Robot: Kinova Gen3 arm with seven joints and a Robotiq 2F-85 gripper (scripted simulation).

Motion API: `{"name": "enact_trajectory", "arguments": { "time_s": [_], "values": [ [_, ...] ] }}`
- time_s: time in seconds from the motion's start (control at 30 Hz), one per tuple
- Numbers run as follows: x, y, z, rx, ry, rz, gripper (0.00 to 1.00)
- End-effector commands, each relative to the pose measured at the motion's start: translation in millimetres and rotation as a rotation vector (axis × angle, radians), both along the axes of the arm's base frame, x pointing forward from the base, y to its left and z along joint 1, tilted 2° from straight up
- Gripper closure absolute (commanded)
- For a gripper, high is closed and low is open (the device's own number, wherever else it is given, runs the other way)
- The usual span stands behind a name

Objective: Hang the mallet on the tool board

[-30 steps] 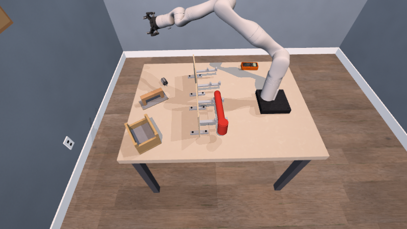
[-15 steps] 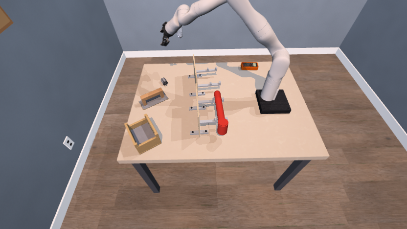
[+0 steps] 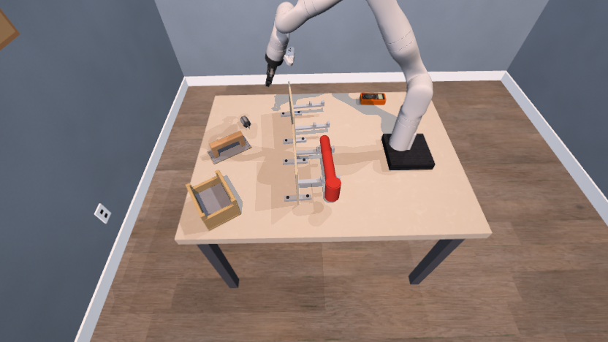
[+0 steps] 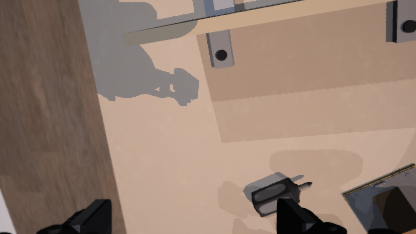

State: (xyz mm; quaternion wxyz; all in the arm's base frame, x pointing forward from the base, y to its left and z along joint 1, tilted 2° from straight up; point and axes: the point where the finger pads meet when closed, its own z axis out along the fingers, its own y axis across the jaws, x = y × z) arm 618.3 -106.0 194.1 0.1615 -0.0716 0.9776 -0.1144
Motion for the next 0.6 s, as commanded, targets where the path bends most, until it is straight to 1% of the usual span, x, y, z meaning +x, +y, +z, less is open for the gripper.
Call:
{"name": "enact_trajectory", "arguments": {
  "time_s": [0.0,0.23,0.4,0.43,0.47,0.57],
  "values": [
    [-30,19,6.9,0.045,0.042,-0.034,0.0],
    [-100,64,3.1,0.147,0.185,-0.094,0.0],
    [-151,95,5.0,0.21,0.289,-0.128,0.0],
    [-157,99,5.6,0.217,0.302,-0.132,0.0],
    [-170,109,6.2,0.228,0.33,-0.125,0.0],
    [-172,110,6.4,0.23,0.335,-0.123,0.0]
  ]
}}
